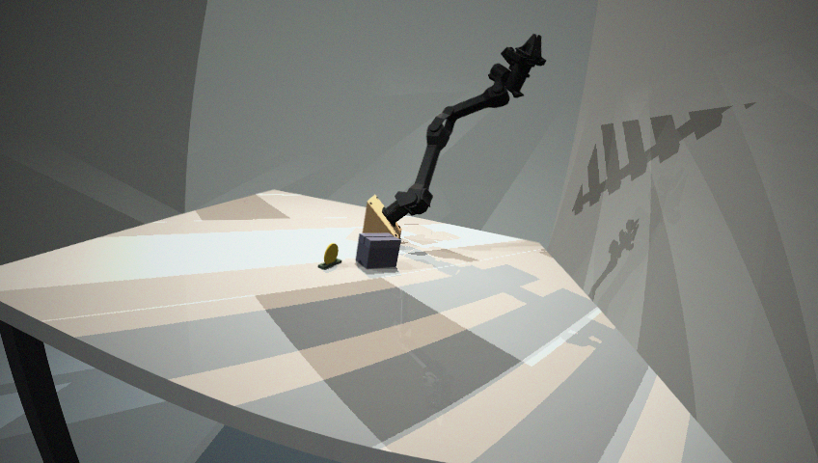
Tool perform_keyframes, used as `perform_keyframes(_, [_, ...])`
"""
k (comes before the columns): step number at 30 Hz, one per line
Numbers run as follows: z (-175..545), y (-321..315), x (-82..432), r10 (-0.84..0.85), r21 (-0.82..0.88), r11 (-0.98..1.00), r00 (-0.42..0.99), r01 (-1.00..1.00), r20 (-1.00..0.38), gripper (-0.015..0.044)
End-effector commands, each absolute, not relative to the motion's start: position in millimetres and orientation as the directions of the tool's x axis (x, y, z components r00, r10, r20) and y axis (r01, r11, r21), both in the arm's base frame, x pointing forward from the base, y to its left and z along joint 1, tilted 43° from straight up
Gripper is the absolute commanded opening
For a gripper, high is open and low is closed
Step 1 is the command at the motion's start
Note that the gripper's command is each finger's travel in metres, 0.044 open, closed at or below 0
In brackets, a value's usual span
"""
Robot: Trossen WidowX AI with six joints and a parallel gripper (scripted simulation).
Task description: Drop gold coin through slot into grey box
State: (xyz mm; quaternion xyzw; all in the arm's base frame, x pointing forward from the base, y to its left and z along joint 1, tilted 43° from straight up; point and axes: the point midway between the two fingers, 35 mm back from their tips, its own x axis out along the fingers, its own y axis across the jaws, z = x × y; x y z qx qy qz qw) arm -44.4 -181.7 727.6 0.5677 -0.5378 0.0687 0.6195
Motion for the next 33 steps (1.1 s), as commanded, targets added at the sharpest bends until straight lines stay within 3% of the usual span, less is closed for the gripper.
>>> perform_keyframes(1, [739.3,-140.7,-17.4,-0.451,0.624,0.478,0.437,-0.618,0.778,0.0161])
perform_keyframes(8, [742.1,-92.4,27.3,-0.411,0.616,0.638,0.472,-0.462,0.78,0.0161])
perform_keyframes(18, [726.5,-12.4,149.2,-0.244,0.45,0.876,0.644,-0.174,0.725,0.0161])
perform_keyframes(25, [682.7,11.0,249.6,-0.188,0.287,0.958,0.79,0.016,0.583,0.0161])
perform_keyframes(33, [599.1,1.3,360.7,-0.178,0.087,0.984,0.932,0.158,0.316,0.0161])
